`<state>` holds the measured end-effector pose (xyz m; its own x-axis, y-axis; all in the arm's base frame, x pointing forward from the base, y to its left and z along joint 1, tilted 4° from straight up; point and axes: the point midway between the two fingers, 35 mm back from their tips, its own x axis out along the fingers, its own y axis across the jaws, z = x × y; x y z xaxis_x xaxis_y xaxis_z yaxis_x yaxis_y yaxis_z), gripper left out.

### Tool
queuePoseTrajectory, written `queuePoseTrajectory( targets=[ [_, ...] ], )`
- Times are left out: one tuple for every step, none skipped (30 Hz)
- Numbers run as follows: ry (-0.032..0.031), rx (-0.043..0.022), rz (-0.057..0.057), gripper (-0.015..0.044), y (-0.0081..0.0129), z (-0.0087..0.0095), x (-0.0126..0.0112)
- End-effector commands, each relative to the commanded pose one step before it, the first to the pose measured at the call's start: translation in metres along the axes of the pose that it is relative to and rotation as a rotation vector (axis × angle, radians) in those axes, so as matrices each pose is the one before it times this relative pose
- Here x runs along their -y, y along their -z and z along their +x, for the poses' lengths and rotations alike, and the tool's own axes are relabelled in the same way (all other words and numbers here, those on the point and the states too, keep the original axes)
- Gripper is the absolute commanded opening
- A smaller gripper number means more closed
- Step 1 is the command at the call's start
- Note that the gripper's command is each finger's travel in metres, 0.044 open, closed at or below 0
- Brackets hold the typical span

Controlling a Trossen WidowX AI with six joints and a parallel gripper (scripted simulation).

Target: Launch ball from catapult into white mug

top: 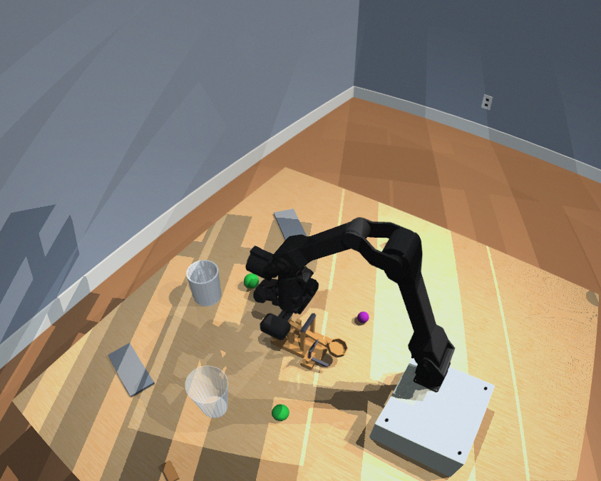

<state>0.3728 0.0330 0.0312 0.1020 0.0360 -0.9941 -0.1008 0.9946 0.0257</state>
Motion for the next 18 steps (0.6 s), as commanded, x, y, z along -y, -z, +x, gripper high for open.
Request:
queuePoseTrajectory(
  targets=[
    [-0.00168,-0.01820,0.0058,0.0440,0.00478,0.01166,-0.00034],
    [0.00000,-0.00001,0.0000,0.0440,0.00010,0.00162,0.00001],
    [0.00000,-0.00002,0.0000,0.0440,0.00010,0.00161,0.00001],
    [0.00000,-0.00002,0.0000,0.0440,0.00011,0.00161,0.00001],
    [0.00000,-0.00002,0.0000,0.0440,0.00012,0.00161,0.00001],
    [0.00000,-0.00002,0.0000,0.0440,0.00013,0.00161,0.00001],
    [0.00000,-0.00002,0.0000,0.0440,0.00014,0.00160,0.00001],
    [0.00000,-0.00002,0.0000,0.0440,0.00015,0.00161,0.00001],
    [0.00000,-0.00002,0.0000,0.0440,0.00015,0.00160,0.00001],
    [0.00000,-0.00002,0.0000,0.0440,0.00013,0.00128,0.00001],
    [0.00000,-0.00001,0.0000,0.0440,0.00008,0.00077,0.00001],
    [0.00000,0.00000,0.0000,0.0440,0.00003,0.00026,0.00000],
    [0.00000,0.00000,0.0000,0.0440,0.00000,0.00000,0.00000],
    [0.00000,0.00000,0.0000,0.0440,0.00000,0.00000,0.00000],
    [0.00000,0.00000,0.0000,0.0440,0.00000,0.00000,0.00000],
    [0.00000,0.00000,0.0000,0.0440,0.00000,0.00000,0.00000],
    [0.00000,0.00000,0.0000,0.0440,0.00000,0.00000,0.00000],
    [0.00000,0.00000,0.0000,0.0440,0.00000,0.00000,0.00000]
  ],
)
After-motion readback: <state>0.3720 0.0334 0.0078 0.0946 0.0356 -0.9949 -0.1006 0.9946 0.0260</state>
